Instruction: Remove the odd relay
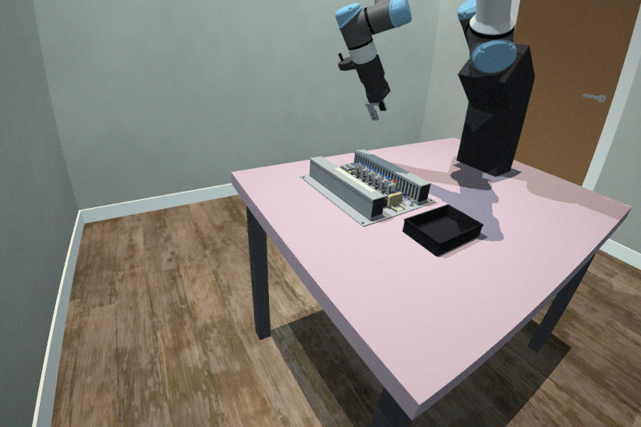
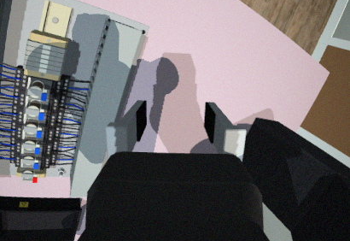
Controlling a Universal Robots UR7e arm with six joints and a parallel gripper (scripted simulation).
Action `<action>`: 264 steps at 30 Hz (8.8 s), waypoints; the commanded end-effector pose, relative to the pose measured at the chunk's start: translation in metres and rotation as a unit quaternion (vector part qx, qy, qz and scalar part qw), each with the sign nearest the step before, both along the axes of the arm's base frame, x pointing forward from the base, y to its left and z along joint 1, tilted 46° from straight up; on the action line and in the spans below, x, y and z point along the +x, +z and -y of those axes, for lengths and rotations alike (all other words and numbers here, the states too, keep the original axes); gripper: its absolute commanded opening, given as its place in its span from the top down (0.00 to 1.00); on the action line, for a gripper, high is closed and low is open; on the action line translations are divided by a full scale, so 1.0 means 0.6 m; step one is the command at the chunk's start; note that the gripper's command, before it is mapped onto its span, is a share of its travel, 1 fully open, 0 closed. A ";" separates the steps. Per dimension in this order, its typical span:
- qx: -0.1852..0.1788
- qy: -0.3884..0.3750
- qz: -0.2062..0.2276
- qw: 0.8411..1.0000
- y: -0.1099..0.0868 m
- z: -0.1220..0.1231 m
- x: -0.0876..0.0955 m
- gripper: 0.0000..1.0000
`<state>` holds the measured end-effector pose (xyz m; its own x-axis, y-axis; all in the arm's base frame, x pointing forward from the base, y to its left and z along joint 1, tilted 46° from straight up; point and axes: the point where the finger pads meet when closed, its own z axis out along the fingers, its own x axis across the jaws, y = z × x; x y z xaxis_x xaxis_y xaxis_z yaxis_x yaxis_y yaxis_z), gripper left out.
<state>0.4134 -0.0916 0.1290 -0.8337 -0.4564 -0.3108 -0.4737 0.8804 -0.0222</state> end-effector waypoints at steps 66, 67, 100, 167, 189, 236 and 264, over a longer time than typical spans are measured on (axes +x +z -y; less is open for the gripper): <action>-0.002 -0.069 0.077 0.995 0.005 -0.042 0.085 0.02; -0.001 -0.072 0.081 0.994 0.006 -0.044 0.088 0.02; 0.045 -0.138 0.179 0.973 0.030 -0.137 0.157 0.02; 0.089 -0.165 0.227 0.956 0.049 -0.199 0.176 0.02; 0.089 -0.165 0.227 0.956 0.049 -0.199 0.176 0.02; 0.089 -0.165 0.227 0.956 0.050 -0.338 0.155 0.02; 0.089 -0.165 0.227 0.956 0.050 -0.338 0.155 0.02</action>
<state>0.5066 0.1110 0.1582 -0.6852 -0.0984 -0.7217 -0.1471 0.9891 0.0048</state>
